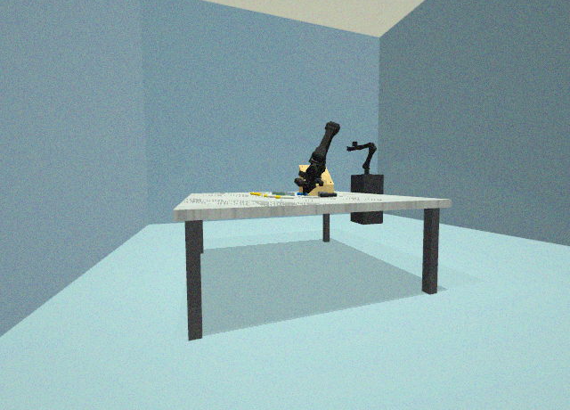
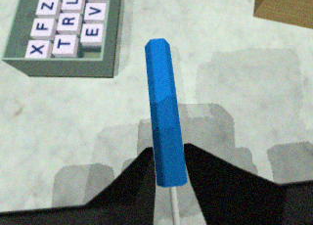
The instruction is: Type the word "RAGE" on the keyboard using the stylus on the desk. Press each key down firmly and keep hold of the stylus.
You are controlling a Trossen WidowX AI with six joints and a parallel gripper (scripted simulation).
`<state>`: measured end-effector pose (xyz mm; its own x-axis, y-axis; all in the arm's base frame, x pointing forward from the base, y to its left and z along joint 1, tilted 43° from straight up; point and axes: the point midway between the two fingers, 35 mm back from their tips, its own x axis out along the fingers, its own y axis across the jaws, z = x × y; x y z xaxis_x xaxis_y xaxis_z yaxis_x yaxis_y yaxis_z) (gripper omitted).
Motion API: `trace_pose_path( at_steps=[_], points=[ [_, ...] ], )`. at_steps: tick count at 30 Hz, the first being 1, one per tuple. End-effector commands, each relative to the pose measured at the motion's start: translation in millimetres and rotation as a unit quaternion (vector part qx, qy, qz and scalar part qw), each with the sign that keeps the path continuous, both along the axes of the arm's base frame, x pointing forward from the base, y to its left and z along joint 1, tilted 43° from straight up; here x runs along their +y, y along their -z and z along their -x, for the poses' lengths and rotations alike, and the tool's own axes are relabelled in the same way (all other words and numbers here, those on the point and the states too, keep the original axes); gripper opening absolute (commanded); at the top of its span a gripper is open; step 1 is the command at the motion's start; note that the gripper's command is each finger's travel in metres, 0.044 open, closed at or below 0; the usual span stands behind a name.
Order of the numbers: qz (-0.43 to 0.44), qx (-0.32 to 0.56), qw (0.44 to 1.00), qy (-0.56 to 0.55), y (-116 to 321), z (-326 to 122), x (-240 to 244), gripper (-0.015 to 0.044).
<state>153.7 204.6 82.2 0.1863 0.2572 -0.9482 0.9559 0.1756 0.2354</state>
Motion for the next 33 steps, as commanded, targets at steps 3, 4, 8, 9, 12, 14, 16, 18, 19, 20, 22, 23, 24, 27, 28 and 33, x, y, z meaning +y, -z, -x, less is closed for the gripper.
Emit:
trace_pose_path(
  at_steps=[3, 4, 8, 9, 12, 14, 16, 18, 19, 20, 22, 23, 24, 27, 28, 33],
  points=[
    [0.003, 0.001, 1.000, 0.003, 7.8, 0.0, 4.3, 0.0000],
    [0.003, 0.001, 1.000, 0.003, 7.8, 0.0, 4.3, 0.0000],
    [0.003, 0.001, 1.000, 0.003, 7.8, 0.0, 4.3, 0.0000],
    [0.001, 0.001, 1.000, 0.000, 6.1, 0.6, 4.0, 0.0026],
    [0.001, 0.001, 1.000, 0.000, 6.1, 0.6, 4.0, 0.0105],
    [0.001, 0.001, 1.000, 0.000, 6.1, 0.6, 4.0, 0.0150],
    [0.001, 0.001, 1.000, 0.000, 6.1, 0.6, 4.0, 0.0150],
    [0.001, 0.001, 1.000, 0.000, 6.1, 0.6, 4.0, 0.0150],
    [0.001, 0.001, 1.000, 0.000, 6.1, 0.6, 4.0, 0.0150],
    [0.002, 0.001, 1.000, 0.000, 4.3, 0.5, 2.4, 0.0150],
    [0.002, 0.001, 1.000, 0.001, -4.5, -0.2, -5.5, 0.0150],
    [0.003, 0.001, 1.000, 0.001, -10.9, -0.3, -11.4, 0.0150],
    [0.003, 0.001, 1.000, 0.002, -19.1, 0.1, -19.4, 0.0150],
    [0.004, 0.001, 1.000, 0.003, -34.6, 2.5, -35.8, 0.0150],
    [0.004, 0.001, 1.000, 0.003, -35.8, 2.8, -37.1, 0.0150],
    [0.004, 0.001, 1.000, 0.003, -35.8, 2.8, -37.1, 0.0150]
  ],
)
